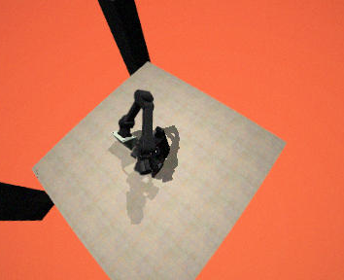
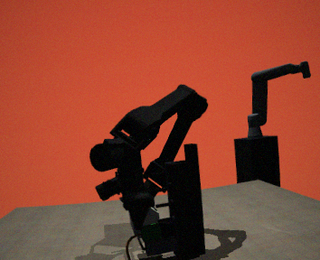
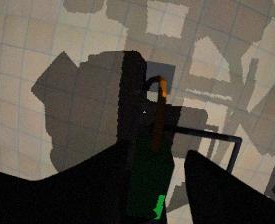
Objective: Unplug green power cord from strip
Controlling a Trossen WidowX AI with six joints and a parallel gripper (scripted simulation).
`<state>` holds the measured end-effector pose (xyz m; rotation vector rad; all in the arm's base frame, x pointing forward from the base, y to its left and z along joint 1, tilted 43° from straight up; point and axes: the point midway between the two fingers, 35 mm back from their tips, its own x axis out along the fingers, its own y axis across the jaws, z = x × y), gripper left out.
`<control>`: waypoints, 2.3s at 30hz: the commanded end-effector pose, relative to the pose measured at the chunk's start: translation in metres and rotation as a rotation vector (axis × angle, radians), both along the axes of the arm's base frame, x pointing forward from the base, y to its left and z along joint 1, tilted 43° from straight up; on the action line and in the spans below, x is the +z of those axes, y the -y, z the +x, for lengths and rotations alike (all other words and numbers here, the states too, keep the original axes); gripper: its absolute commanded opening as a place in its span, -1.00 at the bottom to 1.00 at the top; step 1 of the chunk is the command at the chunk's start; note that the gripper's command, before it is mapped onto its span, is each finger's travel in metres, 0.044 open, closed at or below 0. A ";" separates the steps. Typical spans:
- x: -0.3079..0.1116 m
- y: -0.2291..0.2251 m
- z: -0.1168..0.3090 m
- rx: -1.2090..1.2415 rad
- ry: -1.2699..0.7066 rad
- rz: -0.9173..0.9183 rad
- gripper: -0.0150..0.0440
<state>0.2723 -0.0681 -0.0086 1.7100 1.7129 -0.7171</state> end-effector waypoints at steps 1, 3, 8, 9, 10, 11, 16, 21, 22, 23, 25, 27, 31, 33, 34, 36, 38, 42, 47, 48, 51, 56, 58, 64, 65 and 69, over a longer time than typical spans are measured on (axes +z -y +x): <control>0.005 -0.004 0.000 -0.005 -0.001 0.002 0.05; 0.007 -0.007 0.000 -0.005 -0.001 0.002 0.05; 0.012 -0.013 -0.001 -0.005 -0.001 0.003 0.05; 0.013 -0.014 -0.001 -0.005 -0.001 0.003 0.05; 0.014 -0.015 -0.001 -0.005 -0.001 0.003 0.05; 0.015 -0.016 -0.001 -0.005 -0.001 0.003 0.05; 0.013 -0.017 -0.001 -0.005 -0.001 0.003 0.05; 0.008 -0.022 -0.001 -0.005 -0.001 0.004 0.05; 0.007 -0.023 -0.001 -0.005 -0.001 0.004 0.05; 0.006 -0.024 -0.001 -0.005 -0.001 0.004 0.05; 0.008 -0.023 -0.002 0.001 0.000 0.002 -0.04; 0.008 -0.023 -0.002 0.001 0.000 0.002 -0.22; 0.008 -0.023 -0.002 0.001 0.000 0.002 -0.37; 0.008 -0.023 -0.002 0.001 0.000 0.002 -0.42; 0.008 -0.023 -0.002 0.001 0.000 0.002 -0.44; 0.008 -0.023 -0.002 0.001 0.000 0.002 -0.49; 0.007 -0.022 -0.001 0.001 0.000 0.002 -0.49; 0.004 -0.018 -0.001 0.000 0.000 0.001 -0.49; -0.001 -0.012 0.001 -0.001 0.000 0.000 -0.49; -0.002 -0.011 0.001 -0.001 0.000 0.000 -0.49; -0.005 -0.007 0.001 -0.001 0.000 0.000 -0.49; -0.010 -0.001 0.002 -0.002 0.000 -0.001 -0.49; -0.012 0.002 0.002 -0.002 0.000 -0.001 -0.49; -0.017 0.010 0.002 -0.003 0.000 -0.002 -0.49; -0.018 0.011 0.002 -0.003 0.000 -0.002 -0.49; -0.021 0.017 0.002 -0.004 0.000 -0.002 -0.49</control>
